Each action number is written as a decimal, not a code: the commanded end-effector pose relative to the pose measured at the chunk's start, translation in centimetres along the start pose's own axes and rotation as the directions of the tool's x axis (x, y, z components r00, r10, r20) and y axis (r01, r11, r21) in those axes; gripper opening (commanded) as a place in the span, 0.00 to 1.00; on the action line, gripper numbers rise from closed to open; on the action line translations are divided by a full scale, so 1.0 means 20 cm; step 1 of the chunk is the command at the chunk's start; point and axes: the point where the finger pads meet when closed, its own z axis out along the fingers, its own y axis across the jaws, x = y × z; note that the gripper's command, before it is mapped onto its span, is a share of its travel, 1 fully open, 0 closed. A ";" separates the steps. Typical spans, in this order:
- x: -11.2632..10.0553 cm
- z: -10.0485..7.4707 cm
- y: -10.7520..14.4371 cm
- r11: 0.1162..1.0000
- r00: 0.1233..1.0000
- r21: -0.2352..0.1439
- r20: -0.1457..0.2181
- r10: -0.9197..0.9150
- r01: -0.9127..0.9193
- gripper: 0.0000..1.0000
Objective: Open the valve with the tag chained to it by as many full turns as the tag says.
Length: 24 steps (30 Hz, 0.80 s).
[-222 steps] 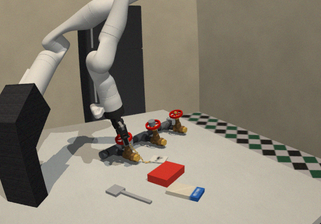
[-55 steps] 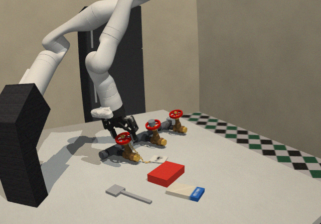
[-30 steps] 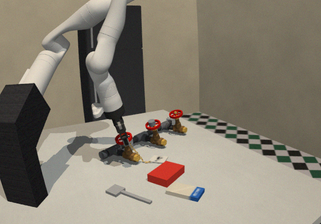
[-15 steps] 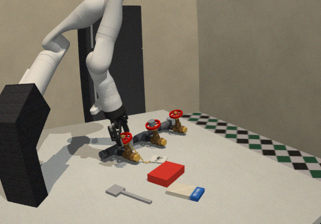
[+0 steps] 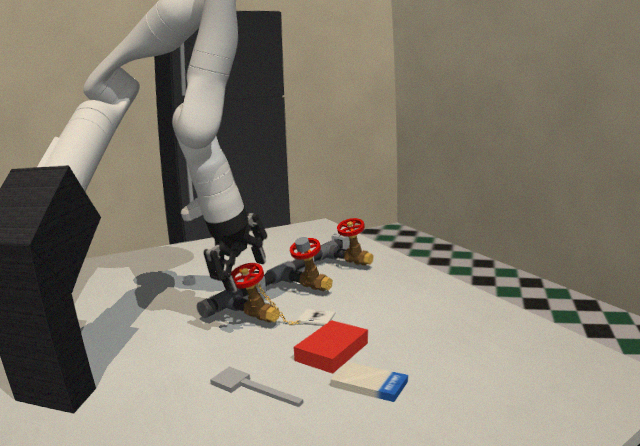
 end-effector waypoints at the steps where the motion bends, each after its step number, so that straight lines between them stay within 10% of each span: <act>1: -0.02 0.00 -0.01 0.996 0.996 0.000 -0.001 0.089 -0.089 1.00; 24: -0.01 0.00 -0.01 0.918 0.918 0.002 -0.002 0.397 -0.397 1.00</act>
